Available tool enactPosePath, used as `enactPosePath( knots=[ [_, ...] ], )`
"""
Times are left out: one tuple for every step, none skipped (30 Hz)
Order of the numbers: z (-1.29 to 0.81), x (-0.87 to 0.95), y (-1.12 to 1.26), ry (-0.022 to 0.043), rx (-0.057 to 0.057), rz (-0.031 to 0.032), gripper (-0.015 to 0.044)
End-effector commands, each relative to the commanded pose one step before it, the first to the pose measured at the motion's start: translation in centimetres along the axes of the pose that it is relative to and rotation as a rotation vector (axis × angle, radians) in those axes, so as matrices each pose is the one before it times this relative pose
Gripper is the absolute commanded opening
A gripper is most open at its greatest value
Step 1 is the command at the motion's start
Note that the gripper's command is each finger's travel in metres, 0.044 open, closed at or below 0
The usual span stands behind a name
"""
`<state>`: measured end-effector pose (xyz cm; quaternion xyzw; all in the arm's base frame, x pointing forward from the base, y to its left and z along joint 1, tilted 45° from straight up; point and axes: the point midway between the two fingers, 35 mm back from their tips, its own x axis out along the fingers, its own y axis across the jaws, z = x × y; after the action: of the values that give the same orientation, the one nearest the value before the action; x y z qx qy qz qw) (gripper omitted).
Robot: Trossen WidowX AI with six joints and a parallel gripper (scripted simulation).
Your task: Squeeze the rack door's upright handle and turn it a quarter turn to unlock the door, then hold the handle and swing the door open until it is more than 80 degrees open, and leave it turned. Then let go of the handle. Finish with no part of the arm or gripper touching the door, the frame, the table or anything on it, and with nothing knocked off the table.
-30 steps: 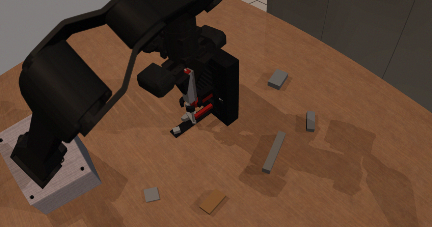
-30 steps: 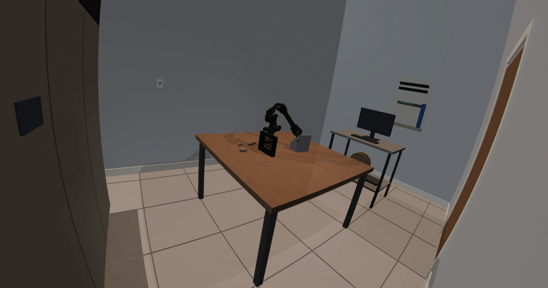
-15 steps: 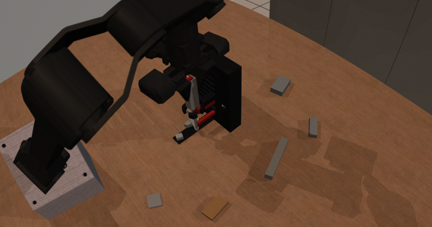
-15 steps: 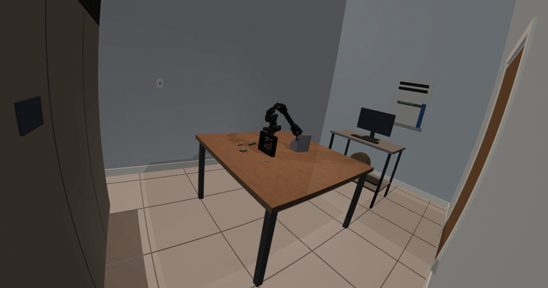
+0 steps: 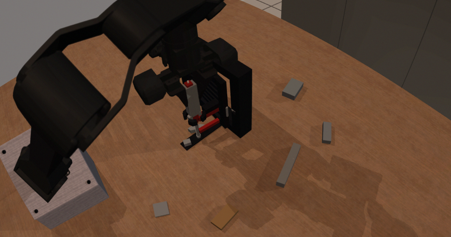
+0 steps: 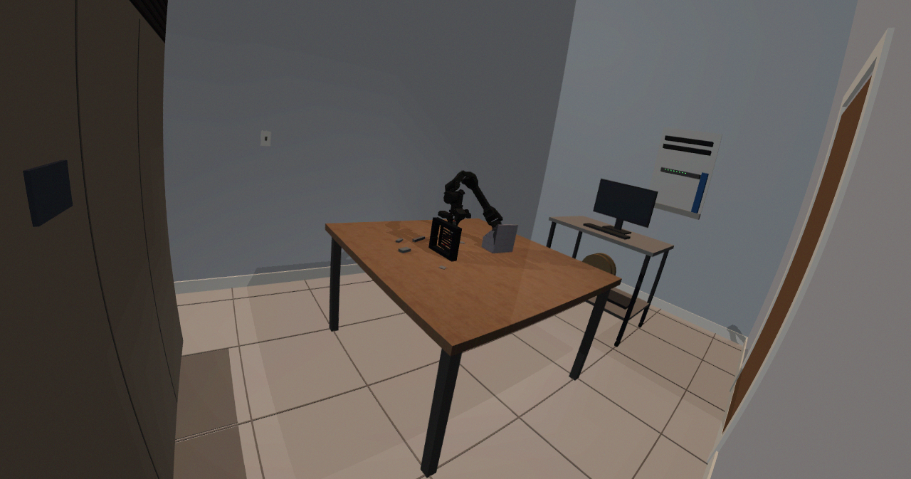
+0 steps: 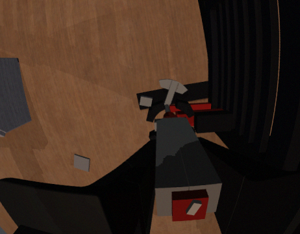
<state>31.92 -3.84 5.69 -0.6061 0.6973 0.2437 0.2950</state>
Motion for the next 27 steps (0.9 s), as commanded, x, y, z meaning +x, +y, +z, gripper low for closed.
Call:
enactPosePath(
  knots=[
    [0.209,-0.03,0.35,-0.00514,0.098,-0.00373,0.002],
    [0.043,0.0,0.128,-0.00003,0.0179,0.00004,0.002],
    [0.04,0.001,0.128,-0.00002,0.0179,0.00004,0.002],
    [0.048,0.0,0.144,-0.00004,0.0178,0.00005,0.002],
    [0.045,0.0,0.146,-0.00003,0.0178,0.00005,0.002],
    [0.041,0.001,0.147,-0.00002,0.0178,0.00005,0.002],
    [0.048,0.0,0.162,-0.00004,0.0177,0.00006,0.002],
    [0.045,0.001,0.164,-0.00003,0.0178,0.00006,0.002],
    [0.041,0.001,0.165,-0.00002,0.0178,0.00006,0.002],
    [0.044,0.0,0.164,-0.00004,0.0163,0.00006,0.002],
    [0.041,0.001,0.165,-0.00003,0.0163,0.00006,0.002],
    [0.037,0.001,0.166,-0.00002,0.0163,0.00006,0.002],
    [0.045,0.0,0.179,-0.00005,0.0165,0.00007,0.002],
    [0.041,0.001,0.181,-0.00003,0.0166,0.00007,0.002],
    [0.036,0.002,0.182,-0.00002,0.0166,0.00006,0.002],
    [0.042,0.0,0.178,-0.00005,0.0154,0.00007,0.002],
    [0.038,0.001,0.179,-0.00003,0.0155,0.00007,0.002],
    [0.034,0.002,0.18,-0.00001,0.0155,0.00006,0.002],
    [0.045,0.0,0.196,-0.00005,0.0162,0.00008,0.002],
    [0.041,0.001,0.198,-0.00003,0.0163,0.00007,0.002],
    [0.036,0.002,0.199,-0.00001,0.0163,0.00007,0.002],
    [0.043,0.0,0.194,-0.00005,0.0155,0.00008,0.002],
    [0.039,0.001,0.195,-0.00003,0.0155,0.00007,0.002],
    [0.034,0.002,0.195,-0.00001,0.0155,0.00007,0.002],
    [0.042,0.0,0.192,-0.00005,0.015,0.00008,0.002],
    [0.038,0.001,0.193,-0.00003,0.015,0.00007,0.002],
    [0.033,0.002,0.194,-0.00001,0.015,0.00006,0.002]
  ],
)
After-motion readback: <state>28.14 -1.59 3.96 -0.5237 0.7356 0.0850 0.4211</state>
